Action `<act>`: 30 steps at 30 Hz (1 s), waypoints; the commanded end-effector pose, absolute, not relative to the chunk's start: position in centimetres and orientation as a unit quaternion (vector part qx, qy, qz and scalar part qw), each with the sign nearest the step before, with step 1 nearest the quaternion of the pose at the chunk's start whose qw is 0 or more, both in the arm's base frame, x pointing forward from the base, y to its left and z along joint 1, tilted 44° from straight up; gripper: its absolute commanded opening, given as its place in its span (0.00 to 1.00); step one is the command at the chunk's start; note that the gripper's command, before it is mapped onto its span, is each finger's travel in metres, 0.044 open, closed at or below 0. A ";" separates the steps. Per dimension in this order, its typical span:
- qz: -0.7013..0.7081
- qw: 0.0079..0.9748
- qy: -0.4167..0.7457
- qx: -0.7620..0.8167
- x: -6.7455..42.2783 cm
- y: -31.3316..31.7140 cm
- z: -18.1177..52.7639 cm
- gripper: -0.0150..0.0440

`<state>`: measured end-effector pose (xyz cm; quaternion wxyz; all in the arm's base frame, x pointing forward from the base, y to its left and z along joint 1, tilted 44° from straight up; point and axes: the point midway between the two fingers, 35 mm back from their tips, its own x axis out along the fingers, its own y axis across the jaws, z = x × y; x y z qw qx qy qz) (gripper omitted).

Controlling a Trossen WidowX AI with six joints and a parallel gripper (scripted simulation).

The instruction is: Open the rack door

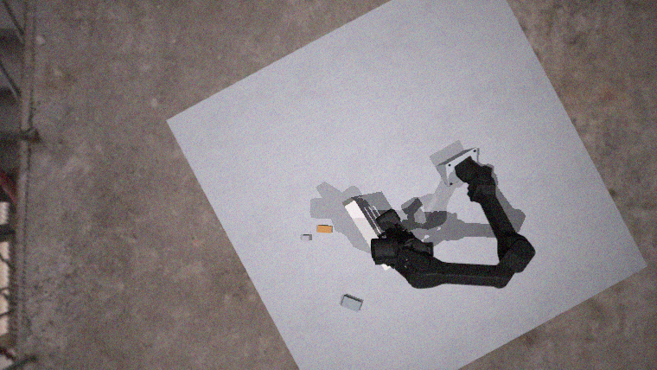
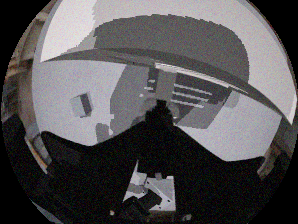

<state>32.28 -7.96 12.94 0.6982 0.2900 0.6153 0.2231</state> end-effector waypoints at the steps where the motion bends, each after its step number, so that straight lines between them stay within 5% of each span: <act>1: 0.256 0.710 0.604 0.256 32.2 -7.9 12.8 0.28; 30: 0.589 0.704 0.288 -0.272 32.2 -7.9 12.8 0.28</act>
